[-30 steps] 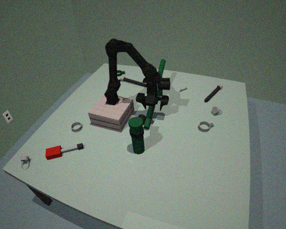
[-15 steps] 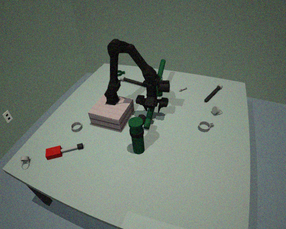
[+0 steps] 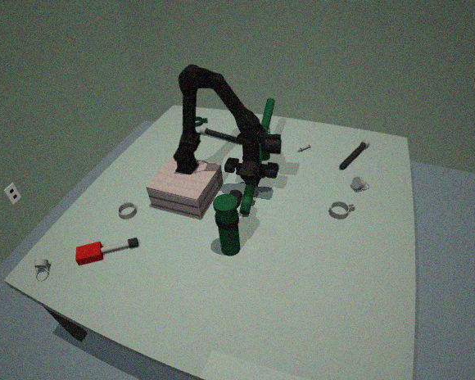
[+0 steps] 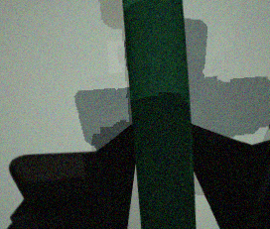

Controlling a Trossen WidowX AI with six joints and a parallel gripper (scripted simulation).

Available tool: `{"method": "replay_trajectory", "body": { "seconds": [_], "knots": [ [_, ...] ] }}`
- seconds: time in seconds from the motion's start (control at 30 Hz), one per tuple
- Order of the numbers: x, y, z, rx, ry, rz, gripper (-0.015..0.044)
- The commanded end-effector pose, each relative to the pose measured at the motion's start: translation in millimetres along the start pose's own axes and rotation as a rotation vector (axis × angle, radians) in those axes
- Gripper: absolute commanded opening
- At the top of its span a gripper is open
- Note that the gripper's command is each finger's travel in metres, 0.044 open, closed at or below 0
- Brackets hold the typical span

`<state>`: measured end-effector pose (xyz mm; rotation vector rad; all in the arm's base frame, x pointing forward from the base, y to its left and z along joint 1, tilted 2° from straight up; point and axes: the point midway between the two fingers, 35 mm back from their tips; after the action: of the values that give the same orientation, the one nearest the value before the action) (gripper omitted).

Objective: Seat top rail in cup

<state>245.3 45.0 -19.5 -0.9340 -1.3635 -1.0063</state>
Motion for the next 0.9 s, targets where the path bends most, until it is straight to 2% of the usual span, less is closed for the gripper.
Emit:
{"method": "replay_trajectory", "body": {
  "seconds": [0.0, 0.13, 0.33, 0.73, 0.87],
  "knots": [
    [0, 1, -1, -0.006, -0.004, -0.007, 0.0097],
    [4, 0, 0, -0.006, -0.004, -0.007, 0.0],
    [13, 0, -3, -0.008, -0.038, 0.006, 0.0],
    [80, -9, -23, -0.015, -0.308, 0.076, 0.0],
    [85, -10, -24, -0.014, -0.324, 0.079, 0.0]
  ]
}}
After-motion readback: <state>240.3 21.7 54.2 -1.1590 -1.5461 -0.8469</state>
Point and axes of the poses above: the point midway between the two fingers, 35 mm back from their tips, its own x axis back along the fingers, its own y axis across the jaws, z = x × y, and after that the axes turned 14 degrees about x, right-handed
